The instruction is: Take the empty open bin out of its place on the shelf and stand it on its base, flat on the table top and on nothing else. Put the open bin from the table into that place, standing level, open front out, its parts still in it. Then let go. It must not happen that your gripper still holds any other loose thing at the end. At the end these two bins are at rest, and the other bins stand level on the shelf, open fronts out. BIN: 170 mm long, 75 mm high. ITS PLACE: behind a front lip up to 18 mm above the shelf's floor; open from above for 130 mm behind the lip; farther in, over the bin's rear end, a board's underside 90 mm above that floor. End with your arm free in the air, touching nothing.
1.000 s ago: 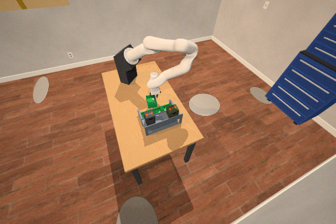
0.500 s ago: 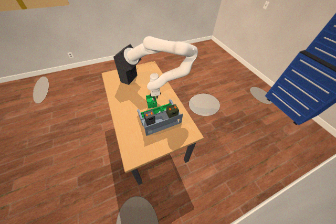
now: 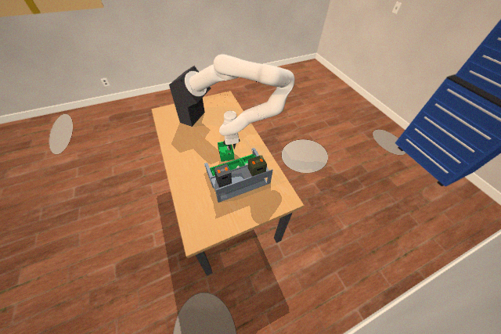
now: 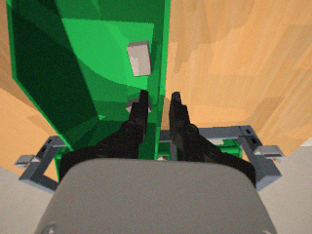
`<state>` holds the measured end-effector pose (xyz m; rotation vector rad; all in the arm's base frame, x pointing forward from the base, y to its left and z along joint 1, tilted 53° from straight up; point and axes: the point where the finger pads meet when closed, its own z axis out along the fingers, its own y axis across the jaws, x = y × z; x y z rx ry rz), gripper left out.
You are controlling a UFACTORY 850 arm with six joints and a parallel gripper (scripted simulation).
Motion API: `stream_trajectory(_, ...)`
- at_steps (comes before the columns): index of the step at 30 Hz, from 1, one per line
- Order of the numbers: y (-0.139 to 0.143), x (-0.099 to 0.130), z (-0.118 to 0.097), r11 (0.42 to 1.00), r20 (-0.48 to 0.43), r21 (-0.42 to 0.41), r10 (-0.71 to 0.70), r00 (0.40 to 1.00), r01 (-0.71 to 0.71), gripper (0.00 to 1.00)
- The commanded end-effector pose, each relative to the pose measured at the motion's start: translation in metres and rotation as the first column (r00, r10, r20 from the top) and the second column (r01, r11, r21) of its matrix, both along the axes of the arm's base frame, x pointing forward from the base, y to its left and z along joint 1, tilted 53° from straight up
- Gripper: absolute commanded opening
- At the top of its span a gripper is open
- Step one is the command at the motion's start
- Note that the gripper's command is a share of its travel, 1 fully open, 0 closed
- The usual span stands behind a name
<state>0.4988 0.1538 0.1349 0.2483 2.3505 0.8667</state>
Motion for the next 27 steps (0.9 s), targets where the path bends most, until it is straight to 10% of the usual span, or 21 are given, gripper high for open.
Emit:
stream_trajectory(1, 0.0002, 0.0004, -0.0004, 1.000, 0.000, 0.000, 0.000, 1.000, 0.000, 0.26)
stream_trajectory(16, 0.0003, 0.0005, -0.0005, 1.000, 0.000, 0.000, 0.000, 1.000, 0.000, 0.26)
stream_trajectory(17, 0.0003, 0.0005, -0.0005, 1.000, 0.000, 0.000, 0.000, 1.000, 0.000, 0.00)
stream_trajectory(27, 0.0003, 0.0005, -0.0005, 1.000, 0.000, 0.000, 0.000, 1.000, 0.000, 0.00)
